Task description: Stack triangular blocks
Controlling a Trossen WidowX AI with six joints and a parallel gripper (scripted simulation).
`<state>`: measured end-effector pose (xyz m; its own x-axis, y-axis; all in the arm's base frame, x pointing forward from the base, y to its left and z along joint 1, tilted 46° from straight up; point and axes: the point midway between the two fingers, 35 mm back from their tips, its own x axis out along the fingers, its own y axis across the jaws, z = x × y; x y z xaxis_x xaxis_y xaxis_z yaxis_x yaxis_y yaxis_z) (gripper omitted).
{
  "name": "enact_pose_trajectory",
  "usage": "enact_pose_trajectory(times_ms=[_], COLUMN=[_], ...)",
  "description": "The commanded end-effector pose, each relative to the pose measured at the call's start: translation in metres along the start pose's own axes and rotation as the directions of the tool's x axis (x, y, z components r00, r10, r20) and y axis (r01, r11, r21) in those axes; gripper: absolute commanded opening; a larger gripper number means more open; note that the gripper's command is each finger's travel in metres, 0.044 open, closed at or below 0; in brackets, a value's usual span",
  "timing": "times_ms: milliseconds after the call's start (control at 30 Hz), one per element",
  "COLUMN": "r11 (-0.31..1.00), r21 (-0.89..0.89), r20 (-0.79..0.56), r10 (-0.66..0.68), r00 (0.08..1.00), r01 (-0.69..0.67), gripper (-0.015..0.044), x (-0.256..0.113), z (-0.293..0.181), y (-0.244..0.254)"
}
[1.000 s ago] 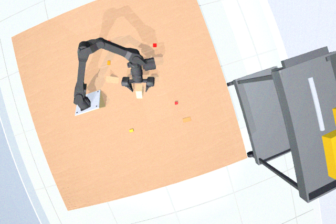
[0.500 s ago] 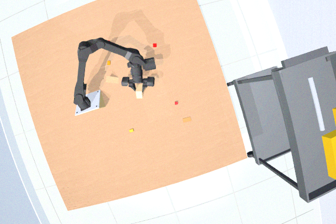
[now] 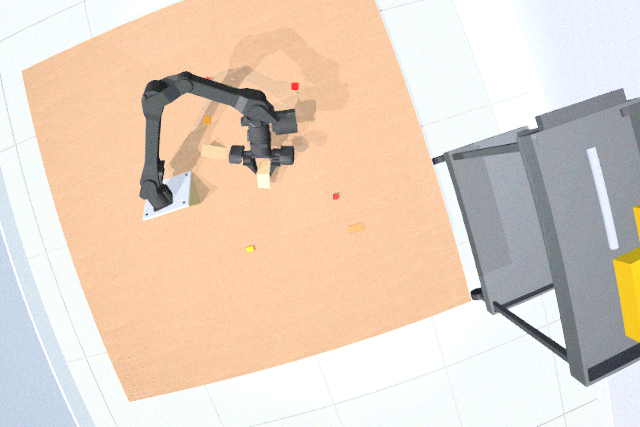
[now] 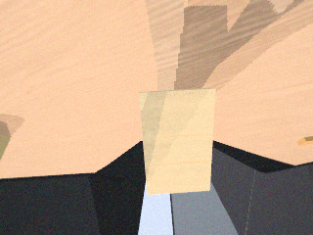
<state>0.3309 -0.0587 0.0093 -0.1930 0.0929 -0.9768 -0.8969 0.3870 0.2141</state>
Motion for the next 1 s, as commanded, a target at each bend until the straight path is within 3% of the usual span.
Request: enact_pose_trajectory(times_ms=[0,267,533,967], r11=[1.0,1.0,1.0,0.94], r21=[-0.001,0.0,-0.002,-0.337], r20=[-0.004,-0.006,0.002,0.18], r10=[-0.015,-0.013,-0.006,0.008], r00=[1.0,1.0,1.0,0.984], r01=[0.015,0.013,0.006,0.054], gripper=[0.0,0.0,0.0,0.0], x=[-0.017,-0.041,-0.039,-0.031], z=[-0.014,-0.039,-0.038,-0.042], y=[-0.001,0.003,0.003,0.005])
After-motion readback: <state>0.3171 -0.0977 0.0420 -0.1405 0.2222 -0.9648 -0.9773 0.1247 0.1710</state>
